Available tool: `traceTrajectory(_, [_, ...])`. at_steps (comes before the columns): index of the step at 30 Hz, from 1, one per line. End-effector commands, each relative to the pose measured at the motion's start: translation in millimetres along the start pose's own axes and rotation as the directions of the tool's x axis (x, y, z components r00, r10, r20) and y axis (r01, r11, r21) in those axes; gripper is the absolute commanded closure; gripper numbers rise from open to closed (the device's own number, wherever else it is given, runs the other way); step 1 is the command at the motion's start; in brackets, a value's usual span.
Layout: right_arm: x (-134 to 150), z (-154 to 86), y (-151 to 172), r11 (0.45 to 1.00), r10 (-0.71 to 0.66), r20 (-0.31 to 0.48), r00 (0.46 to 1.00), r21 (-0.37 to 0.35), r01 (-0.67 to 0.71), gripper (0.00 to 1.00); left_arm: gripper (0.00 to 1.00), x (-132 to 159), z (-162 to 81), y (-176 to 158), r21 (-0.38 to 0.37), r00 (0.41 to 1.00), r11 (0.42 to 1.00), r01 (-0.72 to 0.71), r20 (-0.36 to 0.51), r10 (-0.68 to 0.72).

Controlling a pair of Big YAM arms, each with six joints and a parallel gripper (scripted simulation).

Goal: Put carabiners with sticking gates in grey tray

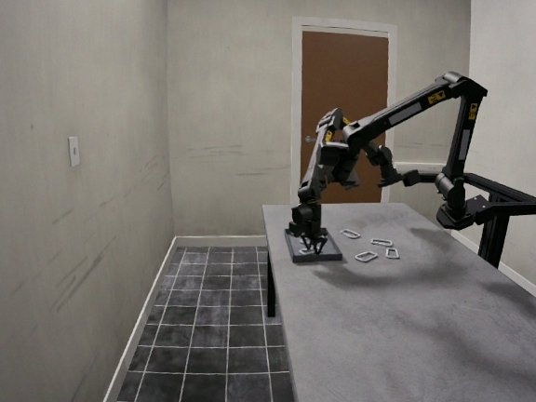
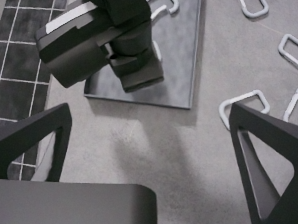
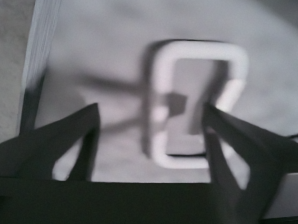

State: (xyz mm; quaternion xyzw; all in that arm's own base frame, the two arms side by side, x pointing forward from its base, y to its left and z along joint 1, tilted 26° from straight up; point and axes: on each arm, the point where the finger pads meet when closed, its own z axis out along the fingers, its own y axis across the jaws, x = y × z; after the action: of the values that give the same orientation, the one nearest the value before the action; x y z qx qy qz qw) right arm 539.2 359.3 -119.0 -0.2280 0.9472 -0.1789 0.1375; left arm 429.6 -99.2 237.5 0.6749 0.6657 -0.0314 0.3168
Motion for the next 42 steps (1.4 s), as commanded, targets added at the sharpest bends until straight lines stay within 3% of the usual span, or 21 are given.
traceTrajectory(1, [-8.0,-7.6,0.3,1.0,0.002,0.017,1.0,-0.006,-0.002,0.32,0.0,-6.4,-7.9,12.7,-0.024,1.0,1.0,-0.002,0.003,0.002])
traceTrajectory(2, [-8.0,-7.6,0.3,1.0,0.002,0.017,1.0,-0.006,-0.002,0.2,0.0,-6.4,-7.9,12.7,-0.024,1.0,1.0,-0.002,0.003,0.002])
traceTrajectory(3, [-8.0,-7.6,0.3,1.0,0.002,0.017,1.0,-0.006,-0.002,0.17,0.0,-6.4,-7.9,12.7,-0.024,1.0,1.0,-0.002,0.003,0.002])
traceTrajectory(4, [-12.9,-21.4,-4.2,1.0,0.008,0.031,0.999,-0.011,-0.008,0.17,0.0,-6.4,-7.9,12.7,-0.024,1.0,1.0,-0.002,0.003,0.002])
traceTrajectory(5, [-0.5,-20.0,0.3,1.0,-0.01,0.011,1.0,-0.007,0.01,0.17,0.0,-6.4,-7.9,12.7,-0.024,1.0,1.0,-0.002,0.003,0.002])
traceTrajectory(9, [-0.5,-30.8,6.1,1.0,-0.007,0.021,1.0,-0.008,0.007,0.17,0.0,-6.4,-7.9,12.7,-0.024,1.0,1.0,-0.002,0.003,0.002])
traceTrajectory(12, [16.5,-22.9,8.0,1.0,-0.022,-0.01,1.0,0.002,0.022,0.17,0.0,-6.4,-7.9,12.7,-0.024,1.0,1.0,-0.002,0.003,0.002])
traceTrajectory(16, [4.6,-44.9,5.6,1.0,-0.009,0.017,1.0,-0.002,0.01,0.17,0.0,-6.4,-7.9,12.7,-0.024,1.0,1.0,-0.002,0.003,0.002])
traceTrajectory(19, [-7.8,-48.1,-5.0,1.0,0.017,0.029,0.999,-0.005,-0.017,0.17,0.0,-6.4,-7.9,12.7,-0.024,1.0,1.0,-0.002,0.003,0.002])
traceTrajectory(21, [9.9,-31.3,-0.4,1.0,-0.002,-0.009,1.0,0.005,0.002,0.17,0.0,-6.4,-7.9,12.7,-0.024,1.0,1.0,-0.002,0.003,0.002])
traceTrajectory(24, [12.7,-59.0,5.4,1.0,-0.015,0.005,1.0,0.001,0.015,0.17,0.0,-6.4,-7.9,12.7,-0.024,1.0,1.0,-0.002,0.003,0.002])
traceTrajectory(25, [-5.1,-76.2,5.3,1.0,0.001,0.037,0.999,-0.008,-0.001,0.17,0.0,-6.4,-7.9,12.7,-0.024,1.0,1.0,-0.002,0.003,0.002])
traceTrajectory(28, [-16.6,-103.3,4.9,1.0,0.014,0.061,0.998,-0.016,-0.013,0.17,0.0,-6.4,-7.9,12.7,-0.024,1.0,1.0,-0.002,0.003,0.002])
traceTrajectory(31, [-13.6,-78.0,0.7,1.0,0.011,0.036,0.999,-0.011,-0.01,0.17,0.0,-6.4,-7.9,12.7,-0.024,1.0,1.0,-0.002,0.003,0.002])
traceTrajectory(32, [0.8,-55.7,-2.8,1.0,0.005,-0.005,1.0,0.001,-0.005,0.17,0.0,-6.4,-7.9,12.7,-0.024,1.0,1.0,-0.002,0.003,0.002])
traceTrajectory(33, [0.8,-53.2,-5.3,1.0,0.009,-0.008,1.0,0.002,-0.009,0.17,0.0,-6.4,-7.9,12.7,-0.024,1.0,1.0,-0.002,0.003,0.002])
traceTrajectory(38, [2.0,-54.2,0.2,1.0,0.0,-0.005,1.0,0.0,0.0,0.17,0.0,-6.4,-7.9,12.7,-0.024,1.0,1.0,-0.002,0.003,0.002])
traceTrajectory(39, [-7.3,-67.2,-3.5,1.0,0.009,0.028,1.0,-0.008,-0.009,0.05,0.0,-6.4,-7.9,12.7,-0.024,1.0,1.0,-0.002,0.003,0.002])
traceTrajectory(40, [-8.1,-68.9,-5.1,1.0,-0.007,0.037,0.999,-0.008,0.007,0.0,0.0,-6.4,-7.9,12.7,-0.024,1.0,1.0,-0.002,0.003,0.002])
traceTrajectory(42, [-4.6,-76.0,-12.7,1.0,-0.02,0.063,0.998,-0.008,0.021,0.0,0.0,-6.4,-7.9,12.7,-0.024,1.0,1.0,-0.002,0.003,0.002])
